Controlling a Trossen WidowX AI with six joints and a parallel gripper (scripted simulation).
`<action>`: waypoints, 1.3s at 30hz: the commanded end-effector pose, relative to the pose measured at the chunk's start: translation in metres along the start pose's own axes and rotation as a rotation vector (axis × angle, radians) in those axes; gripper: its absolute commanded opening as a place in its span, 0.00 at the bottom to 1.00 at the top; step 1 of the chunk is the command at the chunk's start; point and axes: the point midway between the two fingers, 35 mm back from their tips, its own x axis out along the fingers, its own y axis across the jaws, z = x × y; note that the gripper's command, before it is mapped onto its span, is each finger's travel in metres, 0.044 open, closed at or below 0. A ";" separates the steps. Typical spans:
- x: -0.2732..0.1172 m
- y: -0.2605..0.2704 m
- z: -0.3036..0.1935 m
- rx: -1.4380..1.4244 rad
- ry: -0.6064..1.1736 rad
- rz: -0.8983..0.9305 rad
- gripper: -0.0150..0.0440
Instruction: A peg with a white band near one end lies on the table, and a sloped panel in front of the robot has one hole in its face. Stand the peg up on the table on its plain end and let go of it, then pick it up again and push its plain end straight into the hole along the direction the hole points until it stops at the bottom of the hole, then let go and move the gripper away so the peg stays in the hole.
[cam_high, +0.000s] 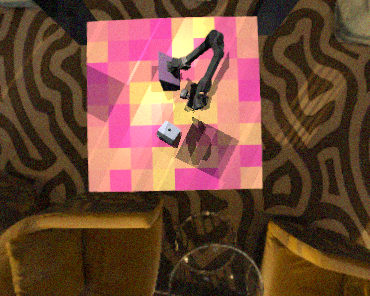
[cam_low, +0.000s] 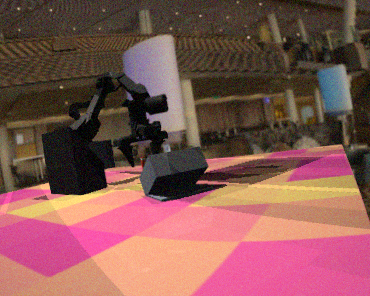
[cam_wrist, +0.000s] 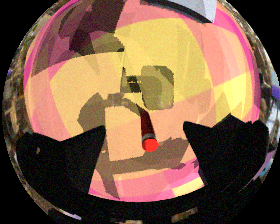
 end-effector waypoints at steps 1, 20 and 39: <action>0.007 -0.003 -0.002 0.010 0.005 -0.006 1.00; 0.014 0.000 -0.003 0.001 0.004 0.003 0.56; 0.003 -0.001 0.000 0.002 0.002 -0.003 0.25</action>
